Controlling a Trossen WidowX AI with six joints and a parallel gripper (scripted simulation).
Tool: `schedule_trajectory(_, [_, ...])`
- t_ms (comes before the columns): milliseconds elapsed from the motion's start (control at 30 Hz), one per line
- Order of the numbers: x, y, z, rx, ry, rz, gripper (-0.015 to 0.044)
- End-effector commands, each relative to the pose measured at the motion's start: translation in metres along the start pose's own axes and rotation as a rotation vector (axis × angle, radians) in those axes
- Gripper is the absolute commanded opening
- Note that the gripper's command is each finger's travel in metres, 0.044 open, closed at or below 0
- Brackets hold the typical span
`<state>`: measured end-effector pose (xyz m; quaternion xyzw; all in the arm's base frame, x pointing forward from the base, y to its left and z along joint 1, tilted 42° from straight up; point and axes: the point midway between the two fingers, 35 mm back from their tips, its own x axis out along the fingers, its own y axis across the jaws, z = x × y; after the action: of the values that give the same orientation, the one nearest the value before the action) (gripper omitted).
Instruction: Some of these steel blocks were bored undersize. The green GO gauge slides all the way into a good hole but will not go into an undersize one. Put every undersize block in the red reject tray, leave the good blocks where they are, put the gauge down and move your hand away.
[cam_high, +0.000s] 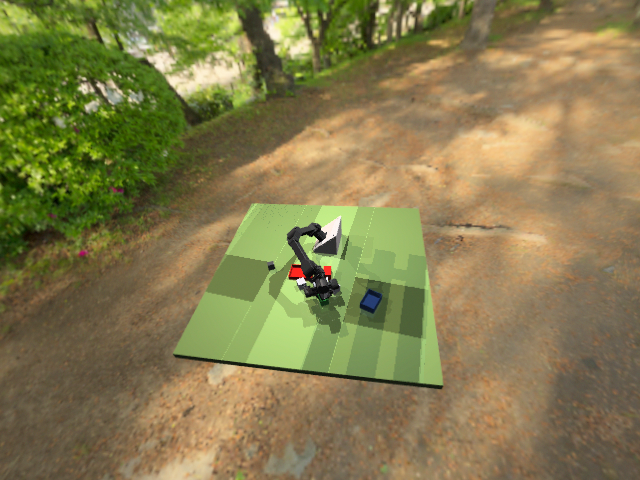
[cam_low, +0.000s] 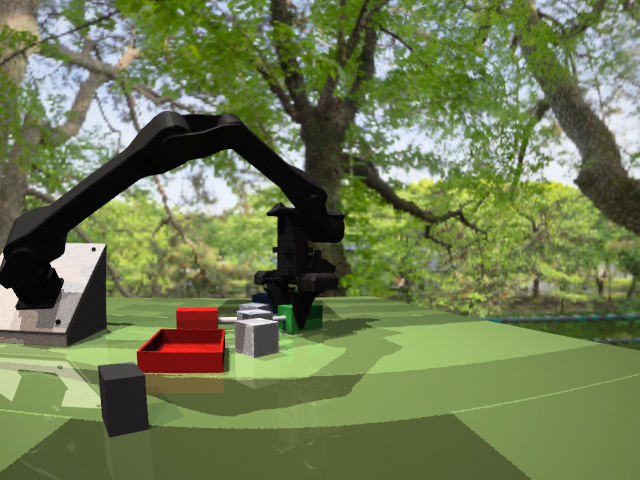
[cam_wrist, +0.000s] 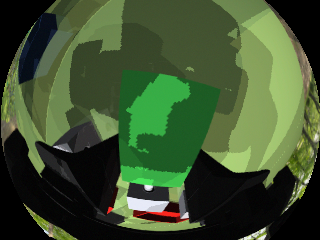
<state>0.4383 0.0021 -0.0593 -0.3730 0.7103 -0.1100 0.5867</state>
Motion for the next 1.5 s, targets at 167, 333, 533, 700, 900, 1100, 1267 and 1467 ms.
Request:
schedule_trajectory(167, [-0.003,-0.003,-0.002,0.000,-0.005,-0.006,0.0000])
schedule_trajectory(333, [-0.003,-0.003,-0.004,0.000,-0.005,-0.006,0.0000])
schedule_trajectory(533, [-0.002,-0.002,-0.006,0.000,-0.005,-0.006,0.0000])
schedule_trajectory(700, [-0.002,-0.002,-0.009,0.000,-0.005,-0.006,0.0000])
schedule_trajectory(900, [-0.003,-0.002,-0.011,0.000,-0.005,-0.006,0.0000])
schedule_trajectory(1100, [-0.003,-0.002,-0.014,0.000,-0.005,-0.006,0.0000])
schedule_trajectory(1267, [-0.003,-0.002,-0.016,0.000,-0.005,-0.006,0.0000])
schedule_trajectory(1467, [-0.002,-0.003,-0.019,0.000,-0.005,-0.006,0.0000])
